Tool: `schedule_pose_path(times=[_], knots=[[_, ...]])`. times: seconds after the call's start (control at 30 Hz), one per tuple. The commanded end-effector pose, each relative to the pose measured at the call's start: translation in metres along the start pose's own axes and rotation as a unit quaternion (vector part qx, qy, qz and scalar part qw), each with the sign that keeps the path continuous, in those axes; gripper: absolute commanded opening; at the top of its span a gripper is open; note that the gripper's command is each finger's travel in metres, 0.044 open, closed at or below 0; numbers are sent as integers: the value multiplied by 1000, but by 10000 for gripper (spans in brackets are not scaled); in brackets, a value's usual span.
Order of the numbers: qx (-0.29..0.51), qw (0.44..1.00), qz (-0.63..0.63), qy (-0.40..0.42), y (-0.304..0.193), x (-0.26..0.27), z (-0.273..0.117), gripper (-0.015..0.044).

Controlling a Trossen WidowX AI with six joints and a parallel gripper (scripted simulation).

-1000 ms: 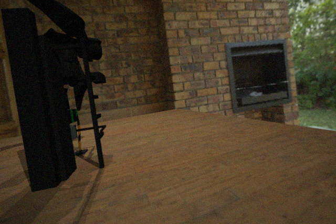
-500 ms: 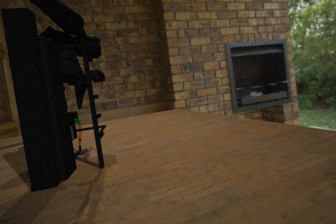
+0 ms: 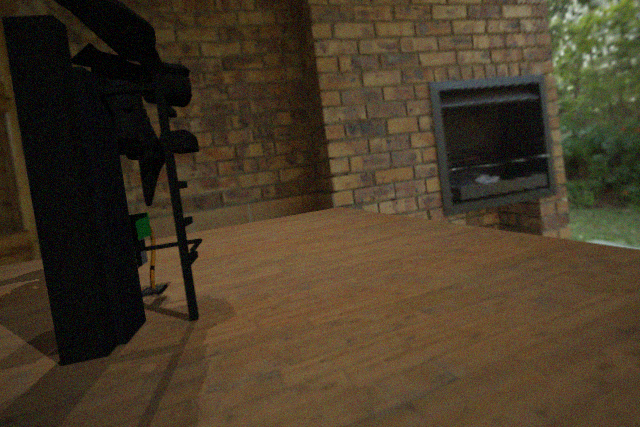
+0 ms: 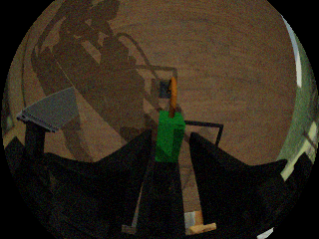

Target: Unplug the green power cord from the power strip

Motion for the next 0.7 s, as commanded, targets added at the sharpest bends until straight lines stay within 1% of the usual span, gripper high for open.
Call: schedule_pose_path(times=[0.0,0.27,0.57,0.67], knots=[[1,1000,0,-2,-8,1,-1,160],[1,1000,0,-2,-10,2,0,160],[1,1000,0,-3,-10,2,11,160],[0,1000,1,0,-10,1,8,81]])
Point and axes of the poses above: the point midway between the two fingers, 35 mm back from their tips, its own z axis out along the fingers, its own x axis across the jaws, y = z × x, the point moved 10 cm from there along -z, back along the fingers, and after that the axes turned 6 degrees about -z, right-handed, at the moved point
